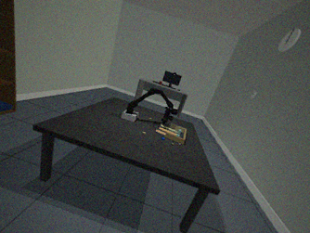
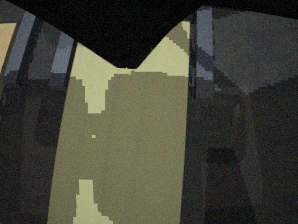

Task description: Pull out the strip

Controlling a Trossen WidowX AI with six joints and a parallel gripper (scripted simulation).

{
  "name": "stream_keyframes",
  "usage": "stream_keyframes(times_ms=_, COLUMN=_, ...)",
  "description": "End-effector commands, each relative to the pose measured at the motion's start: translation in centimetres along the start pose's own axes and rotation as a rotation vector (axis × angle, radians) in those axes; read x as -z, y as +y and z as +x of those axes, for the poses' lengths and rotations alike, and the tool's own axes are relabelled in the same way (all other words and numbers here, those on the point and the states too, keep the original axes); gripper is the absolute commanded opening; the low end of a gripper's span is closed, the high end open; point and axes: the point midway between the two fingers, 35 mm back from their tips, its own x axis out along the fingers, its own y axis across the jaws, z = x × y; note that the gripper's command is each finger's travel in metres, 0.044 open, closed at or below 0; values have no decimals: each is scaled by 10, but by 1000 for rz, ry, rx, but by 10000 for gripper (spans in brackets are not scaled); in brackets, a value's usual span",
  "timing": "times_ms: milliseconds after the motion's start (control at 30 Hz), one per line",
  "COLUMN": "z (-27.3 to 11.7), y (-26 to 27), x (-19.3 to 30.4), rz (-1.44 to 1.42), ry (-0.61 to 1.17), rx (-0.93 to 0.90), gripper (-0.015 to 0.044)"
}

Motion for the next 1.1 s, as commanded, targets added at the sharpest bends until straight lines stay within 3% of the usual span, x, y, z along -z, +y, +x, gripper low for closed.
stream_keyframes(times_ms=0, z=9, y=-1, x=2, rz=-3, ry=7, rx=1, gripper=0)
stream_keyframes(times_ms=1067, z=14, y=-1, x=3, rz=-3, ry=7, rx=1, gripper=0)
